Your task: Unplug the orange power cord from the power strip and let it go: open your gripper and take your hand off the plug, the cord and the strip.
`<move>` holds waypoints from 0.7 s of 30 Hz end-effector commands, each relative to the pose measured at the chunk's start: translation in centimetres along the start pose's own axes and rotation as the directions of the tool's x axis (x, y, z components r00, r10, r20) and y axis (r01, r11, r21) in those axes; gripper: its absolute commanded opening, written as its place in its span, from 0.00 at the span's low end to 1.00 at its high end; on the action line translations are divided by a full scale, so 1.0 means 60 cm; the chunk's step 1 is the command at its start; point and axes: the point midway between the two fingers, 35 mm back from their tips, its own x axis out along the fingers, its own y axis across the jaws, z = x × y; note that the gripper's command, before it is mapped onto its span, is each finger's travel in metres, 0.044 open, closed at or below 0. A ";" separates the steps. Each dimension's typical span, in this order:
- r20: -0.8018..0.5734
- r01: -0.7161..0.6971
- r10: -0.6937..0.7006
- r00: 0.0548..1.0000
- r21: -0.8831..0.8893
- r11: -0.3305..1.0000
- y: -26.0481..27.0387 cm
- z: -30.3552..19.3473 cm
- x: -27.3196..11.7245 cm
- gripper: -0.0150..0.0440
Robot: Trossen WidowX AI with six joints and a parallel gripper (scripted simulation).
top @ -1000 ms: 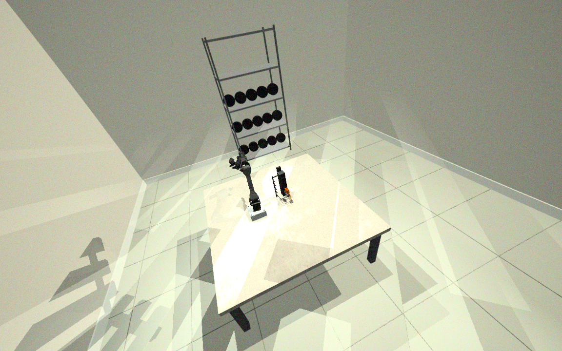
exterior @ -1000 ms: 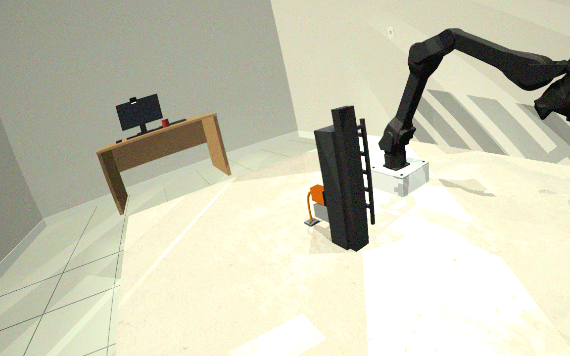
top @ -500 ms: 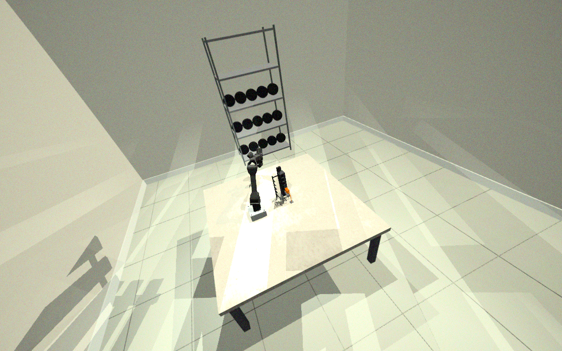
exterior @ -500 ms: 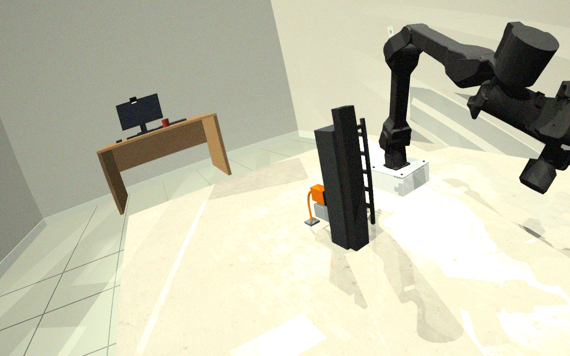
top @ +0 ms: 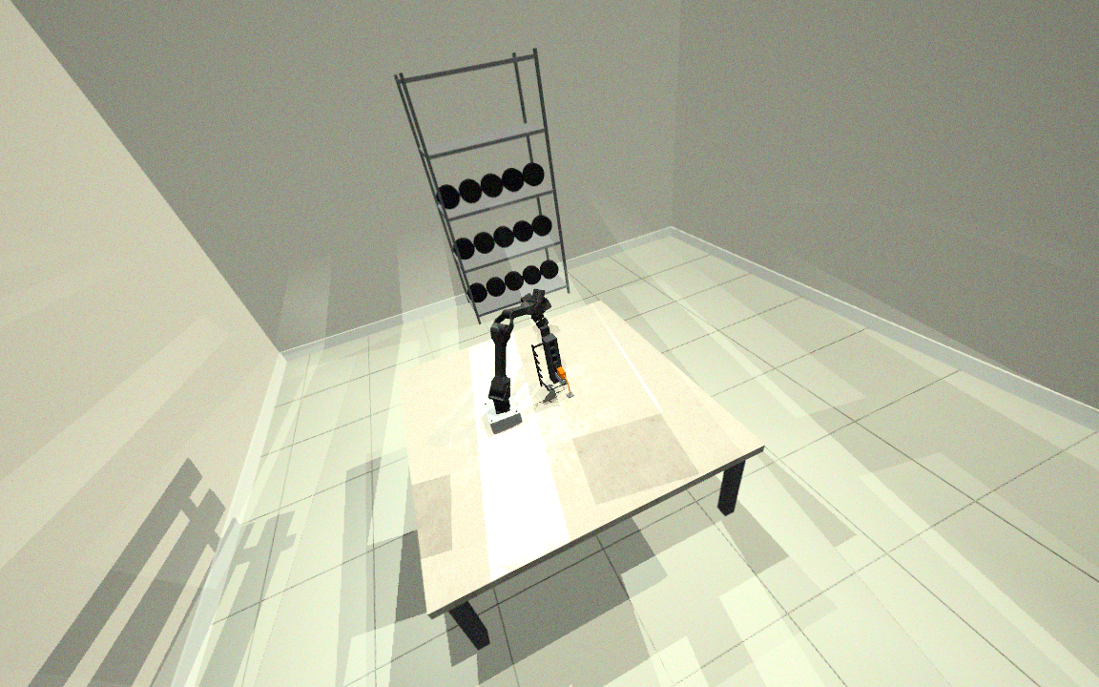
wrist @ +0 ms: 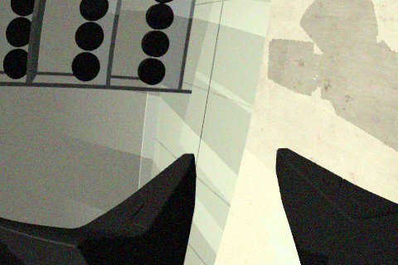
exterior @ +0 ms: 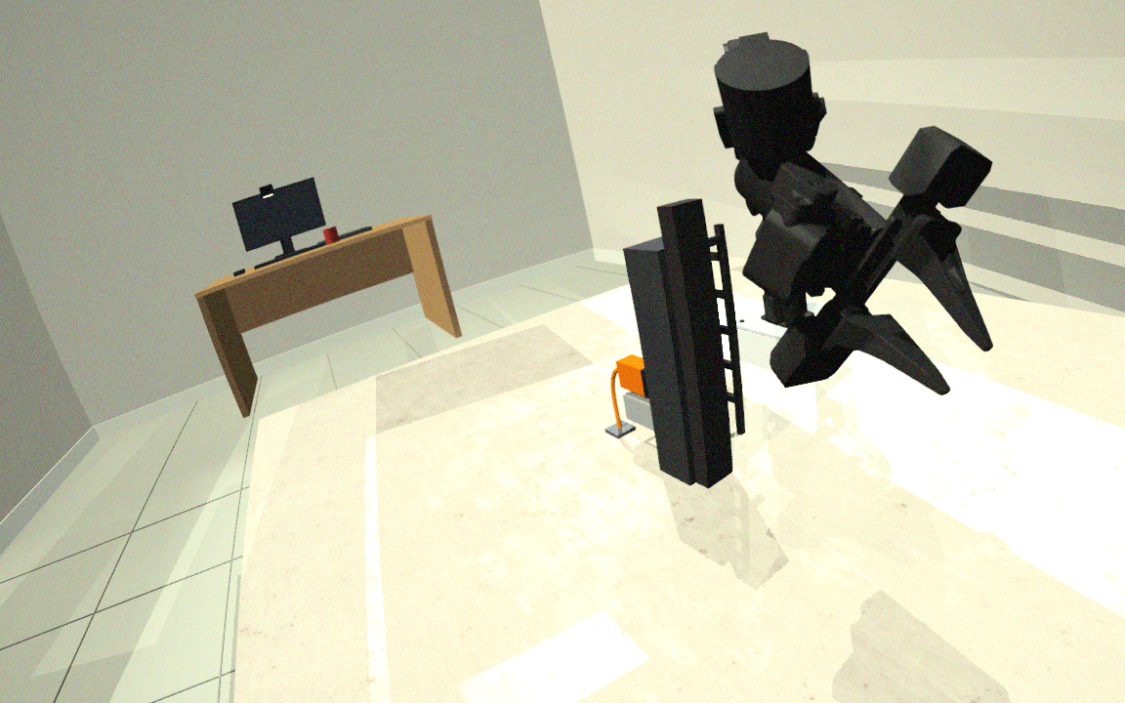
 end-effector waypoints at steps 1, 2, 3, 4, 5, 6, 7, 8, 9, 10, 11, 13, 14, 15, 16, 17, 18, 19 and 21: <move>0.100 0.064 -0.072 0.992 0.085 0.994 -0.056 0.056 -0.045 0.53; 0.126 0.077 -0.090 0.988 0.106 0.991 -0.069 0.070 -0.058 0.53; 0.152 0.089 -0.108 0.983 0.127 0.988 -0.082 0.083 -0.072 0.53; 0.177 0.100 -0.126 0.976 0.149 0.984 -0.095 0.097 -0.086 0.53; 0.201 0.111 -0.145 0.969 0.171 0.979 -0.109 0.109 -0.100 0.53; 0.225 0.121 -0.163 0.961 0.193 0.974 -0.122 0.121 -0.115 0.53; 0.248 0.130 -0.183 0.951 0.215 0.968 -0.136 0.133 -0.130 0.53; 0.269 0.137 -0.200 0.942 0.235 0.962 -0.148 0.142 -0.144 0.53; 0.285 0.143 -0.214 0.934 0.252 0.957 -0.157 0.150 -0.155 0.53; 0.294 0.149 -0.228 0.928 0.268 0.952 -0.168 0.155 -0.164 0.53; 0.304 0.158 -0.247 0.920 0.288 0.944 -0.182 0.160 -0.173 0.53; 0.318 0.178 -0.289 0.903 0.334 0.926 -0.216 0.169 -0.193 0.53; 0.322 0.185 -0.304 0.897 0.352 0.918 -0.228 0.171 -0.200 0.53; 0.322 0.192 -0.318 0.892 0.367 0.910 -0.239 0.172 -0.205 0.53; 0.321 0.200 -0.335 0.886 0.388 0.900 -0.251 0.172 -0.212 0.53; 0.319 0.209 -0.357 0.878 0.414 0.886 -0.267 0.172 -0.220 0.53; 0.318 0.218 -0.376 0.870 0.436 0.873 -0.277 0.172 -0.230 0.53; 0.317 0.228 -0.400 0.860 0.464 0.856 -0.290 0.171 -0.243 0.53; 0.310 0.248 -0.454 0.835 0.525 0.814 -0.318 0.168 -0.272 0.53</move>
